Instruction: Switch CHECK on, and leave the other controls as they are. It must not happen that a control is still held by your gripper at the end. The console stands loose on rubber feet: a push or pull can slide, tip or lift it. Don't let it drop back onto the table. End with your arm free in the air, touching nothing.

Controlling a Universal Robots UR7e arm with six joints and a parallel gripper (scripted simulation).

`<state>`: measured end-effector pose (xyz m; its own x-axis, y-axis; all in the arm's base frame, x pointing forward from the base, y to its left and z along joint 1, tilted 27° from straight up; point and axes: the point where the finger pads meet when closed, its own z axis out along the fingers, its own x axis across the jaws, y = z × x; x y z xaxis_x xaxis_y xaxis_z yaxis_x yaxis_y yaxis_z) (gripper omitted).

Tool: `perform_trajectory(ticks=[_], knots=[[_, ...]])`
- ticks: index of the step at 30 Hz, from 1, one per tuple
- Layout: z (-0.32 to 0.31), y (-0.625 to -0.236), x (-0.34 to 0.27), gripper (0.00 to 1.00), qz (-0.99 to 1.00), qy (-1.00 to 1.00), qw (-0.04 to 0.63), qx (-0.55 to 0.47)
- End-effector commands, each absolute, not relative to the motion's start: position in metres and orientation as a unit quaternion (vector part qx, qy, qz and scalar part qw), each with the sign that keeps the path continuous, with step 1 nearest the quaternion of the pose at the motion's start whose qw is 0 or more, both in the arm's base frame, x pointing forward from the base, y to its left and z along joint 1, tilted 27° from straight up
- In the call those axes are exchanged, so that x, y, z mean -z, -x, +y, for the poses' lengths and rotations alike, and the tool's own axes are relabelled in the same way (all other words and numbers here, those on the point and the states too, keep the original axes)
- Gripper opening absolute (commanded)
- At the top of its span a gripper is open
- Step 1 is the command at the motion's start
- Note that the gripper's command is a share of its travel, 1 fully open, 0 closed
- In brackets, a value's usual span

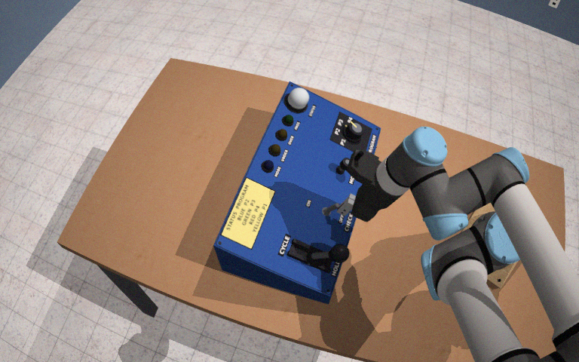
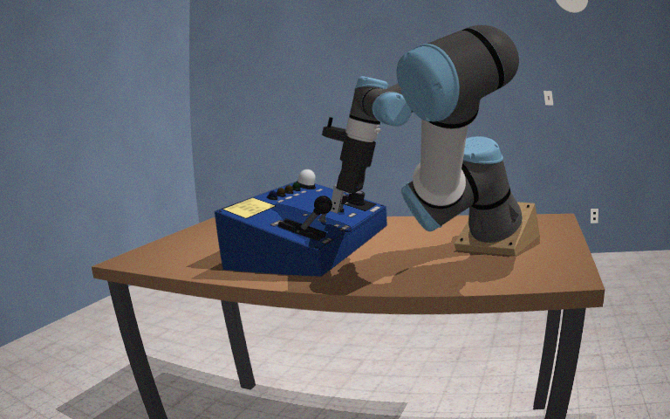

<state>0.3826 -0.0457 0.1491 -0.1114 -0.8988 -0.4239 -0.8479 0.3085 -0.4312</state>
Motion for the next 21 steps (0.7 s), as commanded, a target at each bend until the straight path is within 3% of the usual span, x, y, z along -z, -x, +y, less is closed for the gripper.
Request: perform_trajectory(ticks=[1, 21], knots=[[-0.0488, -0.3887, -0.1545, 0.0, 0.743, 0.588, 0.317, 0.044], [-0.0512, -0.3953, -0.1578, 0.0, 0.743, 0.588, 0.317, 0.044]])
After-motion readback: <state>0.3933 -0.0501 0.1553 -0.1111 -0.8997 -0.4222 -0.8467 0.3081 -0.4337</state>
